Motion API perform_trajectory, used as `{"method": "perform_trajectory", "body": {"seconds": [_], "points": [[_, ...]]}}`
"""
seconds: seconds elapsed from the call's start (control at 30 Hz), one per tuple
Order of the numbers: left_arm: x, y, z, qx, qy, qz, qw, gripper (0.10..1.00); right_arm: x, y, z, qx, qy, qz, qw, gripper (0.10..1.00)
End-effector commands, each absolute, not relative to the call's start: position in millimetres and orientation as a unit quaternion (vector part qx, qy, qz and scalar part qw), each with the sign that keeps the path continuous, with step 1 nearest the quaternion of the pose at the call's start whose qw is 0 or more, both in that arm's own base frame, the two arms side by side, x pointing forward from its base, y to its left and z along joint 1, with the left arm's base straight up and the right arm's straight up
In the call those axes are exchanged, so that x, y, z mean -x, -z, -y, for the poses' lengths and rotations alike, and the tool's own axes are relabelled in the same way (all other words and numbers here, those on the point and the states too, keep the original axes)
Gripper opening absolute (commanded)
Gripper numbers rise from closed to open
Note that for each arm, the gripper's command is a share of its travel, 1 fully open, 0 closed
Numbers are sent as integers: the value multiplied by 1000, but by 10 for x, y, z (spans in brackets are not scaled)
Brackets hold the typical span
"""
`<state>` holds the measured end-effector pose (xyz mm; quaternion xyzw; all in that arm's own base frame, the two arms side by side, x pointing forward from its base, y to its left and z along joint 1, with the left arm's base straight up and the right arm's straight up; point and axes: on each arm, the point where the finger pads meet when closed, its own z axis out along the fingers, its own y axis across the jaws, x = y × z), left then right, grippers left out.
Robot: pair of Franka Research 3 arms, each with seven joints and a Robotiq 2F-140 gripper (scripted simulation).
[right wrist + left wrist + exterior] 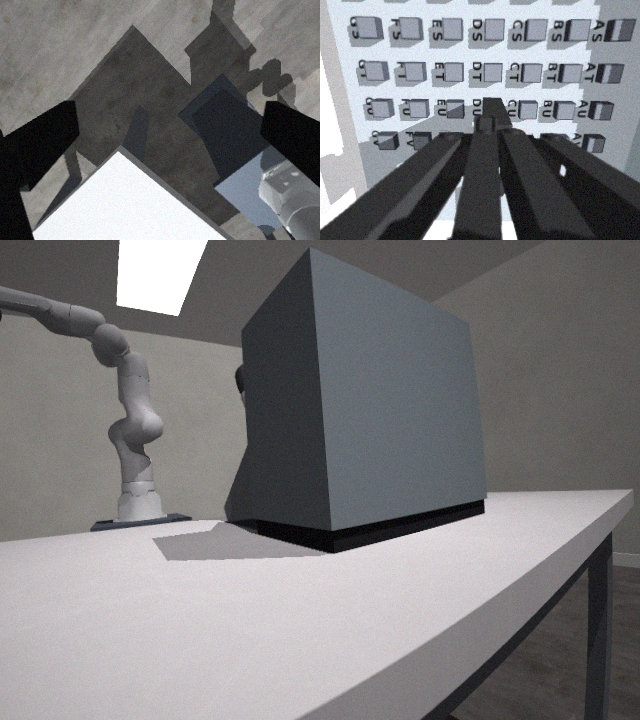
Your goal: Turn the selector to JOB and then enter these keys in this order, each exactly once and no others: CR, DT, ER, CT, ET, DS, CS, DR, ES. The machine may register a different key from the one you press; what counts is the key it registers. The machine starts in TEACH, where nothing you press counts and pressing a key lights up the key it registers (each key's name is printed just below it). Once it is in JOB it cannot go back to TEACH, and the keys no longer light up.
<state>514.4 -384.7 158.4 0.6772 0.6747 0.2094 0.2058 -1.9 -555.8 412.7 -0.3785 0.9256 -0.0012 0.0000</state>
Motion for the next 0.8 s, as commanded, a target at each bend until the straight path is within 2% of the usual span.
{"method": "perform_trajectory", "body": {"seconds": [0.0, 0.77], "points": [[-5153, -1587, 3856, -675, -208, -676, 208, 99, 27, -4130, 5545, 380, 0, -925, 0, 1000], [-5180, -1547, 3856, -675, -208, -676, 208, 99, 27, -4130, 5545, 380, 0, -925, 0, 1000]]}}
